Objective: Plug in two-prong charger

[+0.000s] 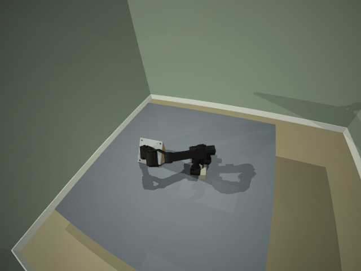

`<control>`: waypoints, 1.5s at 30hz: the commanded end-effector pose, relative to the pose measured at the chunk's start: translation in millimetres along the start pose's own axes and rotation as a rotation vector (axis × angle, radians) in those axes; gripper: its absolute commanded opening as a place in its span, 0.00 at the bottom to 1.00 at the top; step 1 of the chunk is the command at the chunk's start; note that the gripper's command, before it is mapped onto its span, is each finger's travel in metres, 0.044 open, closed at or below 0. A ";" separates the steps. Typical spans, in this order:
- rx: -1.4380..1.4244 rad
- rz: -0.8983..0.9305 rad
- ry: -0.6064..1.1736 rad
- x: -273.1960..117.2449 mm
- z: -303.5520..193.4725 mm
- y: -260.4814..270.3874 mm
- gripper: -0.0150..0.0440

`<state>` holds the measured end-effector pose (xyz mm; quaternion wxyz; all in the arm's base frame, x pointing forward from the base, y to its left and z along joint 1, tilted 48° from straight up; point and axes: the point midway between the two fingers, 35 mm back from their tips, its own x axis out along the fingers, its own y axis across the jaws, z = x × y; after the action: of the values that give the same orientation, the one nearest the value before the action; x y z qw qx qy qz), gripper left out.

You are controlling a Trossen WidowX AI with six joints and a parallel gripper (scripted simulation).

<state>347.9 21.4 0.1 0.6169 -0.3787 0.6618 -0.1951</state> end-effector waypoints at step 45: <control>0.003 0.000 -0.003 0.4 -2.6 0.1 1.00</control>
<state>347.0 21.0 -0.1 0.6173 -0.3783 0.6616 -0.1952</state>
